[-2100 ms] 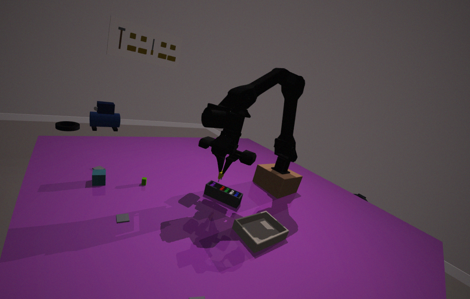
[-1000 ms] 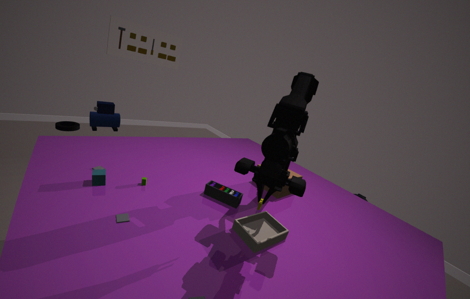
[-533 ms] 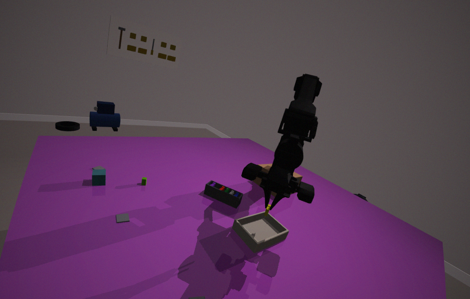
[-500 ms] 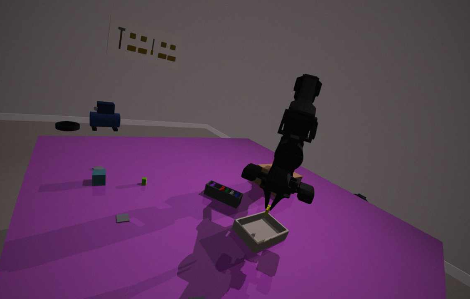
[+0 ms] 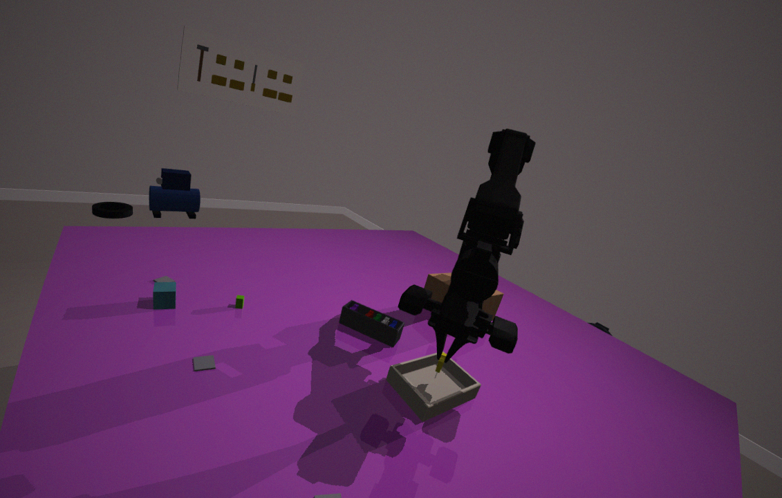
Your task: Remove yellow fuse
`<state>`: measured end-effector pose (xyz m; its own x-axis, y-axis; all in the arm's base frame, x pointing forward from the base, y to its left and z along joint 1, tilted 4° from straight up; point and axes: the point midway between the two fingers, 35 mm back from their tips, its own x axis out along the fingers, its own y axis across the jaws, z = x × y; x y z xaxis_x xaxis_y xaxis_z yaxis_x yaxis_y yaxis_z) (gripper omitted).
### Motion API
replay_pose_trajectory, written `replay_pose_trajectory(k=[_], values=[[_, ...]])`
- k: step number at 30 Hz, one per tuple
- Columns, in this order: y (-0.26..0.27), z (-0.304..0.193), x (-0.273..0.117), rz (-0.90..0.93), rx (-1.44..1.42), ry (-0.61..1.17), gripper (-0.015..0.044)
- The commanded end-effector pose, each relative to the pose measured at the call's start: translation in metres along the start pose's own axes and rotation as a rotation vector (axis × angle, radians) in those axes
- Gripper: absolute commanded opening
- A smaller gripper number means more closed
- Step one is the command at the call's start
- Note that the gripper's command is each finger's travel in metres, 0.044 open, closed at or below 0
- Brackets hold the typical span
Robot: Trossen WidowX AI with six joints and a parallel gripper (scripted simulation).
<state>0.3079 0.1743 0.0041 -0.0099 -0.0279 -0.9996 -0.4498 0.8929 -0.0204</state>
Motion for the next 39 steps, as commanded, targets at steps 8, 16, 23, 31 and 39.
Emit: replay_pose_trajectory(k=[8,16,23,31,39], values=[[0.0,-0.001,0.007,0.0,0.0,0.004,0.0053],[0.0,-0.001,0.007,0.0,0.0,0.004,0.0262],[0.0,-0.002,-0.03,0.002,0.004,0.009,0.033],[0.0,-0.002,-0.03,0.002,0.004,0.009,0.033],[0.0,-0.002,-0.028,0.0,0.0,0.007,0.033]])
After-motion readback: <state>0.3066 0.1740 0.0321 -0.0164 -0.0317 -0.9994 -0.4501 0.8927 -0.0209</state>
